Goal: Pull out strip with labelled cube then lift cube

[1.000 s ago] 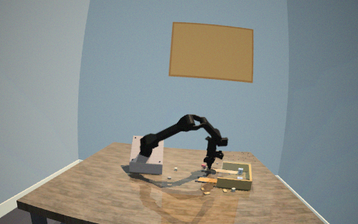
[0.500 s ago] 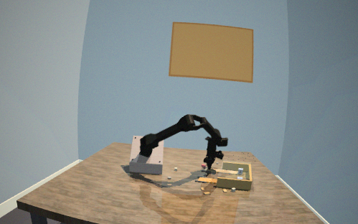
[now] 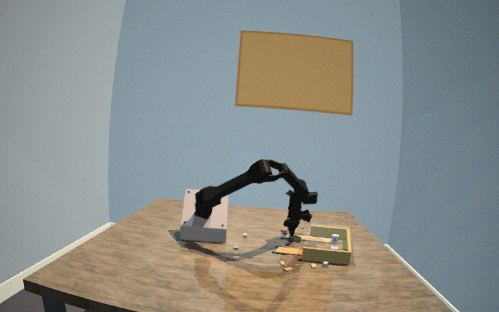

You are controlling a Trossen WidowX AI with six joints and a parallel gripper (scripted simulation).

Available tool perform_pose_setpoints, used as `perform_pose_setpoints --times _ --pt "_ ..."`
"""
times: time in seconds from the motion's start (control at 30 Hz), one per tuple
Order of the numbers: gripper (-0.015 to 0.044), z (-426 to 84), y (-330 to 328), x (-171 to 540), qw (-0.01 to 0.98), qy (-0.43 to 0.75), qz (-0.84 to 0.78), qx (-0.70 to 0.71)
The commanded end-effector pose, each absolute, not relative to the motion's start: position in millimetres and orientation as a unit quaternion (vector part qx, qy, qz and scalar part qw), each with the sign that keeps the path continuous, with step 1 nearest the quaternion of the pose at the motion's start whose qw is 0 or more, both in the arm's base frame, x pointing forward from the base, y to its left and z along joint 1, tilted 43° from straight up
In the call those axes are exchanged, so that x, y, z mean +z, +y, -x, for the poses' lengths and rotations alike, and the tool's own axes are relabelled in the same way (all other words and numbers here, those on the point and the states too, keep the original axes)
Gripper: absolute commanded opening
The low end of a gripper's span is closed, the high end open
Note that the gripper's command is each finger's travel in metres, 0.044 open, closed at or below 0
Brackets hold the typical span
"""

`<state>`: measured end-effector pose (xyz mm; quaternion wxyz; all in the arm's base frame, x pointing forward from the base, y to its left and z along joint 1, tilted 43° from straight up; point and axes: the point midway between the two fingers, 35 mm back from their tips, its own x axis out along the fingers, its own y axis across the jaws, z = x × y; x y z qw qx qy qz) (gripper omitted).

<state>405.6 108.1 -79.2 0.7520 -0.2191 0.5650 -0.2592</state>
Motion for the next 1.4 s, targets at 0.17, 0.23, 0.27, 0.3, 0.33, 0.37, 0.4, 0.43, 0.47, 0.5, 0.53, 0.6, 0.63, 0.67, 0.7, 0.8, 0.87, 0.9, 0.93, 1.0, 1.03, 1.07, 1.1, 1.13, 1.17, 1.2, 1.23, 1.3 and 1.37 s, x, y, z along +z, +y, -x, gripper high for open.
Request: perform_pose_setpoints --times 0.17,0.23,0.27,0.3,0.33,0.37,0.4,0.43,0.47,0.5,0.53,0.6,0.63,0.67,0.7,0.8,0.87,0.9,0.93,1.0,1.03,1.07,1.1,1.13,1.17,1.2,1.23,1.3,1.37 --pt "0.0000 -405.9 105.8 -80.7 0.751 0.565 0.221 -0.260" --pt "0.0000 -406.0 105.6 -80.8 0.751 0.565 0.221 -0.260" --pt "0.0000 -406.0 105.6 -80.9 0.751 0.565 0.221 -0.260" --pt "0.0000 -406.0 105.5 -81.0 0.751 0.565 0.221 -0.260" --pt "0.0000 -406.0 105.4 -81.1 0.751 0.565 0.221 -0.260" --pt "0.0000 -406.1 105.4 -81.1 0.751 0.565 0.221 -0.260" --pt "0.0000 -406.1 105.3 -81.2 0.751 0.565 0.221 -0.260" --pt "0.0000 -406.1 105.3 -81.3 0.751 0.565 0.221 -0.260" --pt "0.0000 -406.1 105.2 -81.4 0.751 0.565 0.221 -0.260" --pt "0.0000 -406.2 105.1 -81.4 0.751 0.565 0.221 -0.260" --pt "0.0000 -406.2 105.1 -81.5 0.751 0.565 0.221 -0.260" --pt "0.0000 -406.2 104.9 -81.6 0.751 0.565 0.221 -0.260" --pt "0.0000 -406.3 104.9 -81.7 0.751 0.565 0.221 -0.260" --pt "0.0000 -406.3 104.8 -81.8 0.751 0.565 0.221 -0.260" --pt "0.0000 -406.3 104.8 -81.9 0.751 0.565 0.221 -0.260" --pt "0.0000 -406.4 104.6 -82.1 0.751 0.565 0.221 -0.260" --pt "0.0000 -406.4 104.4 -82.2 0.751 0.565 0.221 -0.260" --pt "0.0000 -406.5 104.4 -82.3 0.751 0.565 0.221 -0.260" --pt "0.0000 -406.5 104.3 -82.4 0.751 0.565 0.221 -0.260" --pt "0.0000 -405.5 104.3 -82.7 0.751 0.565 0.221 -0.260" --pt "0.0000 -404.6 104.4 -83.0 0.751 0.565 0.221 -0.260" --pt "0.0000 -403.2 104.4 -83.5 0.751 0.565 0.221 -0.260" --pt "0.0000 -401.7 104.4 -84.0 0.751 0.565 0.221 -0.260" --pt "0.0000 -400.2 104.5 -84.5 0.751 0.565 0.221 -0.260" --pt "0.0000 -398.6 104.5 -85.0 0.751 0.565 0.221 -0.260" --pt "0.0000 -397.1 104.5 -85.6 0.751 0.565 0.221 -0.260" --pt "0.0000 -395.6 104.4 -86.1 0.751 0.565 0.221 -0.260" --pt "0.0000 -392.5 104.4 -87.1 0.751 0.565 0.221 -0.260" --pt "0.0000 -389.6 104.2 -88.1 0.751 0.565 0.221 -0.260"
